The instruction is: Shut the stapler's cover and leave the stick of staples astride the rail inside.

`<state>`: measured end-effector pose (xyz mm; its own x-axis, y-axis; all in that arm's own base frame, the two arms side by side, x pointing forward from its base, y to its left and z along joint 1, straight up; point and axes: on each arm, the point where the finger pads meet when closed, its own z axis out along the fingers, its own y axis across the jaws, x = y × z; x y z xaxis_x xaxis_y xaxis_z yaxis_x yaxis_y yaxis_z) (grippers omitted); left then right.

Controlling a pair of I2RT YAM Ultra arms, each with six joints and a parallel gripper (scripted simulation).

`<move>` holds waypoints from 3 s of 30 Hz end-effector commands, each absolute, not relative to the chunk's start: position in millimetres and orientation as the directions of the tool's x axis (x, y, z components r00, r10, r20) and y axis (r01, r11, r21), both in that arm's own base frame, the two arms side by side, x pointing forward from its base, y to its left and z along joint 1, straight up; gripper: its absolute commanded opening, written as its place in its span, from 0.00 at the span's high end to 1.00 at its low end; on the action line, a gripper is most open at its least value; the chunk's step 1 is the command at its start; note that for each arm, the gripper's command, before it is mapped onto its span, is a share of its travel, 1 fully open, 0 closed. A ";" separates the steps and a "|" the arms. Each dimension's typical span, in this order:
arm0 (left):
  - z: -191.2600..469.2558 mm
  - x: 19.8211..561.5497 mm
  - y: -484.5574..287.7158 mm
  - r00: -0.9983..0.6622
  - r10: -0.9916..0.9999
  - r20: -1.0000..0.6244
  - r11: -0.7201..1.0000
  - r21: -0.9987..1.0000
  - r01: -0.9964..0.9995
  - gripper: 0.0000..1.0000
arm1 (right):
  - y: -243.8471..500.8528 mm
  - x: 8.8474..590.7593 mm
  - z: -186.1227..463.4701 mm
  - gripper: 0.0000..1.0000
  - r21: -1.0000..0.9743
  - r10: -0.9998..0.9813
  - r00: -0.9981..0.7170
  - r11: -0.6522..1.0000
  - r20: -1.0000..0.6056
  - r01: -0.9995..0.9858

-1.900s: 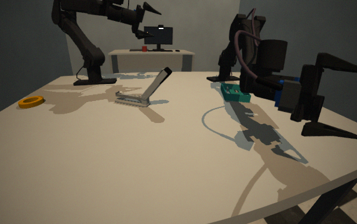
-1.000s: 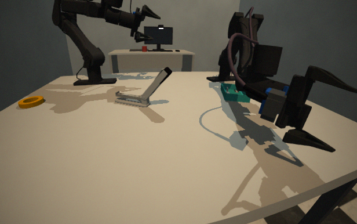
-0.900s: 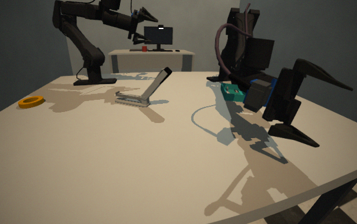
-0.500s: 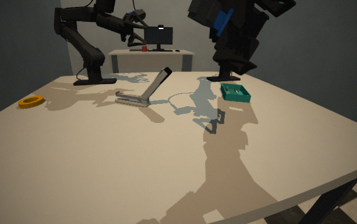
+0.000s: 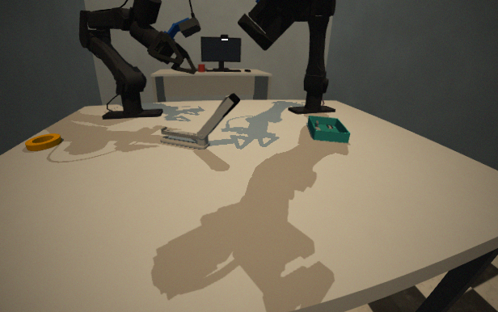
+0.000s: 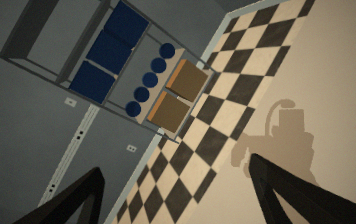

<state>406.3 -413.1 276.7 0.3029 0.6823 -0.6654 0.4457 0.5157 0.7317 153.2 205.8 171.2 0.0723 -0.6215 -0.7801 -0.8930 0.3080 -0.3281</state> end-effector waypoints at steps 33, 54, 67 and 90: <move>287.8 73.1 -299.6 -0.177 0.362 -0.915 0.302 -0.064 0.951 0.00 | 147.3 242.6 142.4 0.00 0.000 -0.428 -0.726 0.862 -0.539 -0.508; 328.0 97.8 -253.8 -0.221 0.377 -0.899 0.428 -0.043 0.903 0.00 | 192.6 263.3 174.1 0.00 -0.001 -0.493 -0.709 0.821 -0.504 -0.570; 374.5 106.6 -230.0 -0.218 0.294 -0.931 0.476 -0.055 0.878 0.00 | 240.1 291.4 209.8 0.00 0.010 -0.532 -0.669 0.779 -0.520 -0.627; 368.2 106.2 -233.5 -0.222 0.312 -0.924 0.472 -0.052 0.880 0.00 | 243.0 290.8 205.9 0.50 -0.003 -0.610 -0.643 0.727 -0.462 -0.687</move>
